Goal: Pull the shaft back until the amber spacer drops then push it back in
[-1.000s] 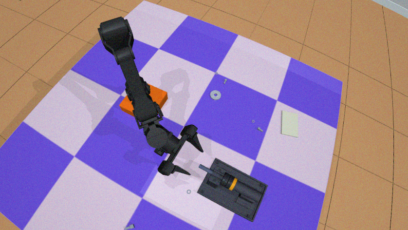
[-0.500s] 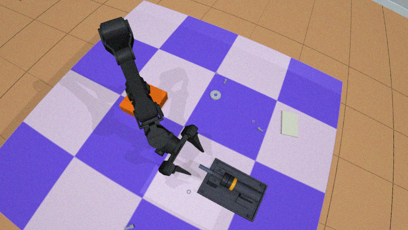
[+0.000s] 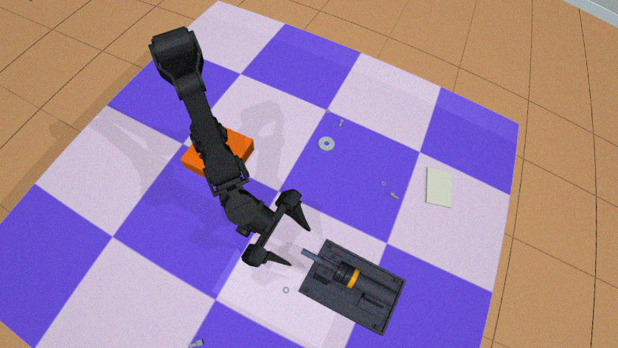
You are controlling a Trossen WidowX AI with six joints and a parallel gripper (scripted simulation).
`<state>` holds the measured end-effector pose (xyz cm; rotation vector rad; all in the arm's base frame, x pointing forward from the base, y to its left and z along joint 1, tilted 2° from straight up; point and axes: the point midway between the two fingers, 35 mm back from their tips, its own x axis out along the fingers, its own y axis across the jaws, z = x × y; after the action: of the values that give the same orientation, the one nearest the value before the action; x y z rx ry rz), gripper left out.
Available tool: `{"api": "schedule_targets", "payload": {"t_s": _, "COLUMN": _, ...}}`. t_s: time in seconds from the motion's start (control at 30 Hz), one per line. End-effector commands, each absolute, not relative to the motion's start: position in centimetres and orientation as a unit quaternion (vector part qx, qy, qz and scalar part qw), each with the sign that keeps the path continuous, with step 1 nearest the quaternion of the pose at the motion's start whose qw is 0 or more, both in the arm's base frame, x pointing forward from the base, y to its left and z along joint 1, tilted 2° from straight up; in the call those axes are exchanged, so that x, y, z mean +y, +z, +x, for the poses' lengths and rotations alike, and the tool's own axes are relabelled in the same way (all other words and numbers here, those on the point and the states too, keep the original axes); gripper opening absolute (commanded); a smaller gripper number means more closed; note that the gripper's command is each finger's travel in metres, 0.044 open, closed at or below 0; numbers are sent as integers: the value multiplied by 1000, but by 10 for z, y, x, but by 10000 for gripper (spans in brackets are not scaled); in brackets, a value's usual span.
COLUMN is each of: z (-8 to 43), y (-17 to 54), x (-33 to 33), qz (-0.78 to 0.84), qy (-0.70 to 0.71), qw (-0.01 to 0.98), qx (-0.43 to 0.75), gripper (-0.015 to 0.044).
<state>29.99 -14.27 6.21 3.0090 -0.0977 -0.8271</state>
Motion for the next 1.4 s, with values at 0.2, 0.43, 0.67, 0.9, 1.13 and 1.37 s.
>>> {"api": "schedule_targets", "payload": {"t_s": 0.2, "z": 305, "y": 60, "x": -144, "qz": 964, "qy": -265, "qw": 7, "qx": -34, "gripper": 440}}
{"api": "schedule_targets", "payload": {"t_s": 0.43, "z": 314, "y": 55, "x": -145, "qz": 964, "qy": -265, "qw": 7, "qx": -34, "gripper": 440}}
{"api": "schedule_targets", "payload": {"t_s": 0.67, "z": 323, "y": 49, "x": -146, "qz": 964, "qy": -264, "qw": 7, "qx": -34, "gripper": 440}}
{"api": "schedule_targets", "payload": {"t_s": 0.9, "z": 333, "y": 43, "x": -147, "qz": 964, "qy": -264, "qw": 7, "qx": -34, "gripper": 440}}
{"api": "schedule_targets", "payload": {"t_s": 1.13, "z": 336, "y": 41, "x": -147, "qz": 964, "qy": -264, "qw": 7, "qx": -34, "gripper": 440}}
{"api": "schedule_targets", "payload": {"t_s": 1.37, "z": 336, "y": 41, "x": -147, "qz": 964, "qy": -264, "qw": 7, "qx": -34, "gripper": 440}}
